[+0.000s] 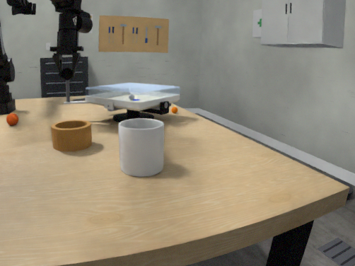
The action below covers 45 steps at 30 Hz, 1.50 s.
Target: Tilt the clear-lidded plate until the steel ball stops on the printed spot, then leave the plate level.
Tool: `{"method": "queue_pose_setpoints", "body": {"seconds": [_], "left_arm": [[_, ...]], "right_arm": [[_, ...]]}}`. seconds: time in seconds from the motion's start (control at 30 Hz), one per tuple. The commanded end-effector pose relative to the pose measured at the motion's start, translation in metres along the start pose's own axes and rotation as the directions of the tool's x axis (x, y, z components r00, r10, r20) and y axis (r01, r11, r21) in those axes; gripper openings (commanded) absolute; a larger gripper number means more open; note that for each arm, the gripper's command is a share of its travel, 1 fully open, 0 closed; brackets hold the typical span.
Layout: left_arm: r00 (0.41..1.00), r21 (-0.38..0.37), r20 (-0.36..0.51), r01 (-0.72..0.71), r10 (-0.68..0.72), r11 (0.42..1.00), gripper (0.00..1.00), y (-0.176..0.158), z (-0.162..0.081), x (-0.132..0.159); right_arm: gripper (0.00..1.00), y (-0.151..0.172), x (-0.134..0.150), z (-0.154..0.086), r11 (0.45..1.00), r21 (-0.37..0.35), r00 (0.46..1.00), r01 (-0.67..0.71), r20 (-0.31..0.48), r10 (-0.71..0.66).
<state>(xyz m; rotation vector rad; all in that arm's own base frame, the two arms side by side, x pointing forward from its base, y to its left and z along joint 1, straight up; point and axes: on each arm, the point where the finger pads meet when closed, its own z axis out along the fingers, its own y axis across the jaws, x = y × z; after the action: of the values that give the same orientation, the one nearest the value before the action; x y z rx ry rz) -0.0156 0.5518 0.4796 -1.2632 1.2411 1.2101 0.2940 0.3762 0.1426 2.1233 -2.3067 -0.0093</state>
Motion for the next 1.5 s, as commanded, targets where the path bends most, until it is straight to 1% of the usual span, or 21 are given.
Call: {"method": "queue_pose_setpoints", "body": {"seconds": [0.0, 0.47, 1.03, 1.47], "left_arm": [[0.999, -0.018, 0.052, 0.01, -0.009, 1.0, 1.0, 0.009, -0.008, -0.02], [0.999, -0.018, 0.052, 0.01, -0.009, 1.0, 1.0, 0.009, -0.008, -0.02], [0.999, -0.018, 0.052, 0.01, -0.009, 1.0, 1.0, 0.009, -0.008, -0.02], [0.999, -0.018, 0.052, 0.01, -0.009, 1.0, 1.0, 0.009, -0.008, -0.02]], "right_arm": [[0.0, -0.016, -0.013, -0.026, 0.999, 0.038, 0.999, -0.018, 0.04, 0.016], [0.0, -0.013, -0.022, -0.021, 0.999, 0.036, 0.999, -0.011, 0.038, 0.01], [0.0, -0.013, -0.03, -0.022, 0.999, 0.041, 0.999, -0.005, 0.046, 0.004], [0.0, -0.014, -0.031, -0.022, 0.999, 0.042, 0.999, -0.007, 0.048, 0.005]]}}
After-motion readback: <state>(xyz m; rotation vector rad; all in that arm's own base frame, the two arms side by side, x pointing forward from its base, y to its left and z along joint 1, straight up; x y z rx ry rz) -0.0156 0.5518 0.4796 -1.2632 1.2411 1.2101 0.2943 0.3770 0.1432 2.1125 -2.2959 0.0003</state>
